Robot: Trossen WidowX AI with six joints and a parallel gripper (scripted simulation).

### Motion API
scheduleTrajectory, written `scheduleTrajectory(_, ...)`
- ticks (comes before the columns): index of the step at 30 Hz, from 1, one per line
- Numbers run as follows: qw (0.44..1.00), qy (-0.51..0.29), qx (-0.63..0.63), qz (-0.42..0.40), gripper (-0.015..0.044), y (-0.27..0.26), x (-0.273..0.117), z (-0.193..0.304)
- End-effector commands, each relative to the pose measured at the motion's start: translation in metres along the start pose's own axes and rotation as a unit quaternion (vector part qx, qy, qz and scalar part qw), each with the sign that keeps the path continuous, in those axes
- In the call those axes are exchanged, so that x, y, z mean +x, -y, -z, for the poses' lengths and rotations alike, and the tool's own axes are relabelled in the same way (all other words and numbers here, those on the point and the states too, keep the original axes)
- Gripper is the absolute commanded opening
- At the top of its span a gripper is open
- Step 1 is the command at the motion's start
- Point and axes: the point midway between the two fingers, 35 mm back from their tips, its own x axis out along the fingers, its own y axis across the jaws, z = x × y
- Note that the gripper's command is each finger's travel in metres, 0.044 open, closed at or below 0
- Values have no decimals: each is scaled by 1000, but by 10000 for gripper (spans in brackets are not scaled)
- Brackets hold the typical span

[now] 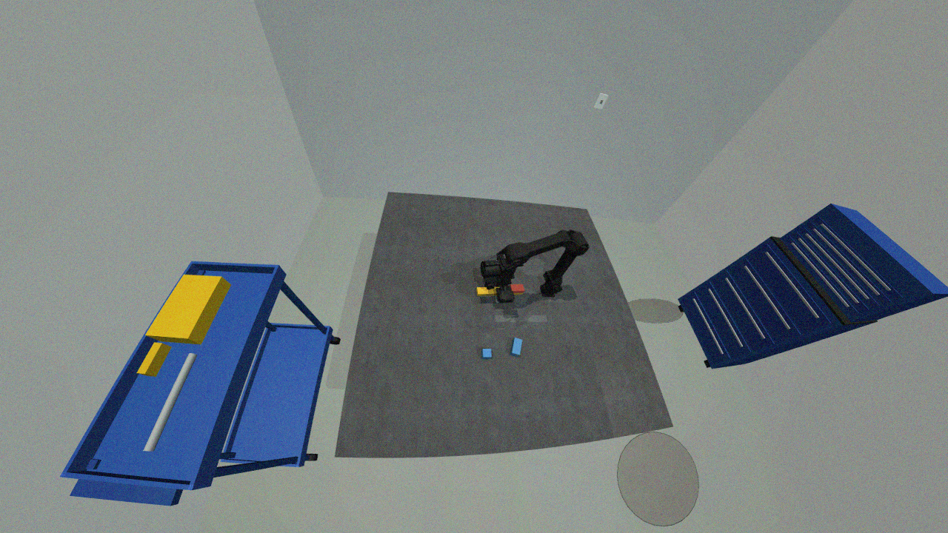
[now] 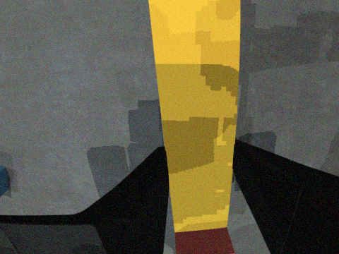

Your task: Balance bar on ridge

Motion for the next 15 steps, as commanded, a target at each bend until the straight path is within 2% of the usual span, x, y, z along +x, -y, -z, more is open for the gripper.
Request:
scheduleTrajectory(1, 1000, -3, 2, -1, 0, 0, 2, 1)
scheduleTrajectory(15, 1000, -3, 2, -1, 0, 0, 3, 1)
